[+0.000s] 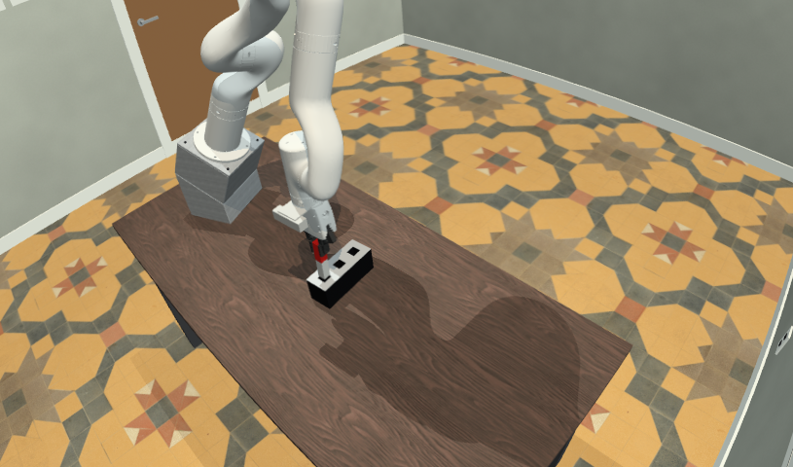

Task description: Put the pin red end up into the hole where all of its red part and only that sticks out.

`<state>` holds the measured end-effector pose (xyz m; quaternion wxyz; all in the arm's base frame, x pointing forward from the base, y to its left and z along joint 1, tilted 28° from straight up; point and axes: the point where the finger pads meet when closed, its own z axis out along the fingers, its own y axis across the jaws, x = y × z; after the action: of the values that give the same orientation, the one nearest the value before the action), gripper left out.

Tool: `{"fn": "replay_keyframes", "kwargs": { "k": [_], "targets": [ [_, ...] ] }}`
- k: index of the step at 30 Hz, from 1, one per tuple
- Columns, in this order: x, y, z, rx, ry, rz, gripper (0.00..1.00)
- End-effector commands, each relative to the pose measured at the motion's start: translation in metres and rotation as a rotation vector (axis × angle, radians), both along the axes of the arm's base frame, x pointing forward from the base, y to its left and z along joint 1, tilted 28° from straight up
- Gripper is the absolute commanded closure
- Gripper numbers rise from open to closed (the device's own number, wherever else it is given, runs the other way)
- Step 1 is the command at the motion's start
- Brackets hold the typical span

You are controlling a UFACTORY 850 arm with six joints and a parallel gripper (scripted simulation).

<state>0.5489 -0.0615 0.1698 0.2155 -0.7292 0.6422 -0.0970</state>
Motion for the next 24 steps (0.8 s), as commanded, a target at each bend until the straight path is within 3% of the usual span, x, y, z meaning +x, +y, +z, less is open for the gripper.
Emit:
{"fn": "replay_keyframes", "kwargs": {
  "k": [1,24],
  "targets": [
    [0.0014,0.0002,-0.0029,0.0,-0.001,-0.001,1.0],
    [0.0004,0.0013,-0.0031,0.0,-0.001,-0.001,1.0]
  ]
}}
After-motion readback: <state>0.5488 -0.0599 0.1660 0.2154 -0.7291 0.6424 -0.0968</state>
